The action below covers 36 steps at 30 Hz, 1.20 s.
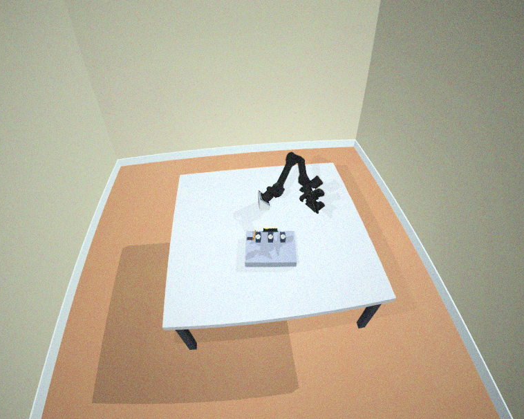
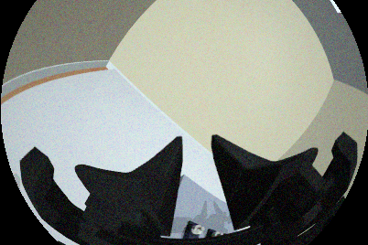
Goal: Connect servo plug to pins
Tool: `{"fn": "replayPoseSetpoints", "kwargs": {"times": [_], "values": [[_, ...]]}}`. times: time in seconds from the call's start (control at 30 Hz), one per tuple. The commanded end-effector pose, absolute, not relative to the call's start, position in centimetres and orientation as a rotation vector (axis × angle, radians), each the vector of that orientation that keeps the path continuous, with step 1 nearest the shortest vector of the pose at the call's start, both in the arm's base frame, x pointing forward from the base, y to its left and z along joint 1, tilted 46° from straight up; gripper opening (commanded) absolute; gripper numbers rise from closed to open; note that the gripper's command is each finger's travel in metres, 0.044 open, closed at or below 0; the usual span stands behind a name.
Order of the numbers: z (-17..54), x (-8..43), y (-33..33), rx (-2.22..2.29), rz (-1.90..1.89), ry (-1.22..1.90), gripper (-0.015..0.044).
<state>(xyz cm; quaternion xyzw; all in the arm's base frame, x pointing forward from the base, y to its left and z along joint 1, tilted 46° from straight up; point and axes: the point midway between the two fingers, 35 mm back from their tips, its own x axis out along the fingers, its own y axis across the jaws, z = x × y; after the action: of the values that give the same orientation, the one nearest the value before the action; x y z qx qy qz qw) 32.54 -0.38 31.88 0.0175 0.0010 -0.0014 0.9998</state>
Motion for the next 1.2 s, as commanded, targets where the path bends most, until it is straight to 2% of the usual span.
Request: {"fn": "replayPoseSetpoints", "kwargs": {"times": [0.0,0.57,1.17], "values": [[30.5,33.8,-1.0,0.07,-0.009,0.082,0.0115],[22.9,38.1,-4.8,0.316,-0.084,0.464,0.0115],[14.5,39.4,-9.2,0.665,-0.229,0.836,0.0115]]}}
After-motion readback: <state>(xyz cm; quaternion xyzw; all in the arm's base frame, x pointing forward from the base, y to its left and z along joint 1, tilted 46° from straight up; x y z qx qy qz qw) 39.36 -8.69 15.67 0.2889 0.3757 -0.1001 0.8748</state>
